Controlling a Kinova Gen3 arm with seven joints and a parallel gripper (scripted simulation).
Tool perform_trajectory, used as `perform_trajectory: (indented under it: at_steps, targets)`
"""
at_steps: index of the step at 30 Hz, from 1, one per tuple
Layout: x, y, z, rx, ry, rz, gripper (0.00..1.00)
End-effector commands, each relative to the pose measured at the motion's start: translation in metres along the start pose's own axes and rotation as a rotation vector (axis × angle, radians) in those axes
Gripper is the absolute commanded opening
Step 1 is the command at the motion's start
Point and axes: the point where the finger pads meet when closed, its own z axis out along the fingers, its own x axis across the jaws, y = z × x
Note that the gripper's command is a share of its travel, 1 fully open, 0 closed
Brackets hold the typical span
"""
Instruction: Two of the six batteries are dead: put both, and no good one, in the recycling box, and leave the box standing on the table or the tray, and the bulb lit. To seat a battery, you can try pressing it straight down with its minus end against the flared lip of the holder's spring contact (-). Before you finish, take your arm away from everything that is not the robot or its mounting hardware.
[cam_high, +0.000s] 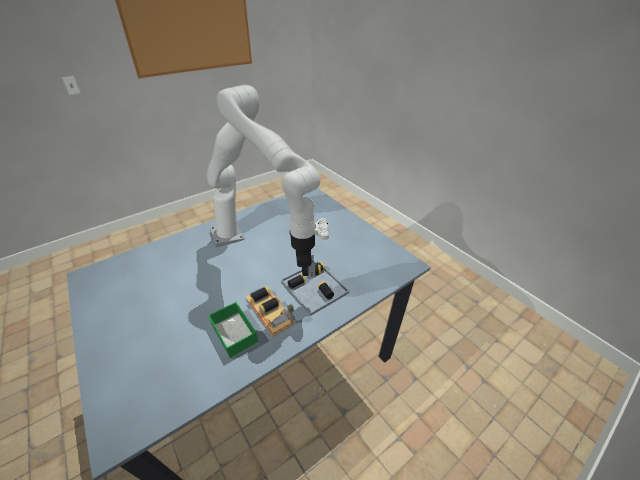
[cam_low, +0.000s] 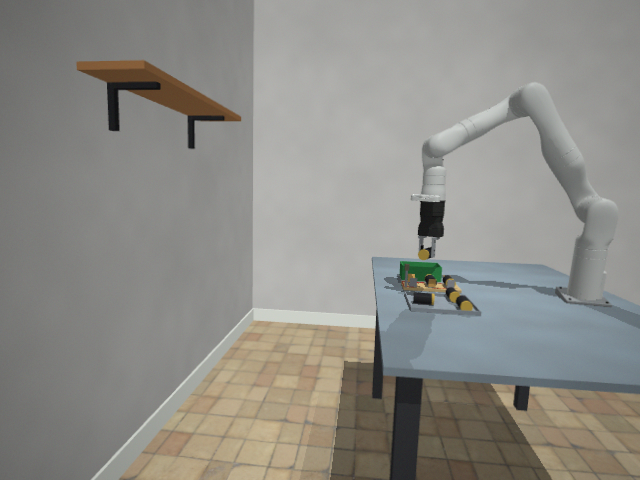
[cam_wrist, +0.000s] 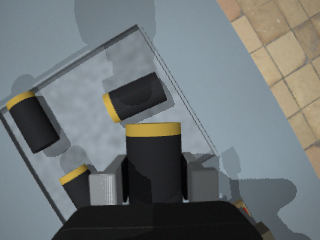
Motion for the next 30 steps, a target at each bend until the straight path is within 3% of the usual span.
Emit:
perform_trajectory:
  at_steps: [1, 30]
  targets:
    - [0.002, 0.001, -0.0007, 0.002, 0.001, -0.031, 0.57]
    - [0.002, 0.001, -0.0007, 0.002, 0.001, -0.371, 0.57]
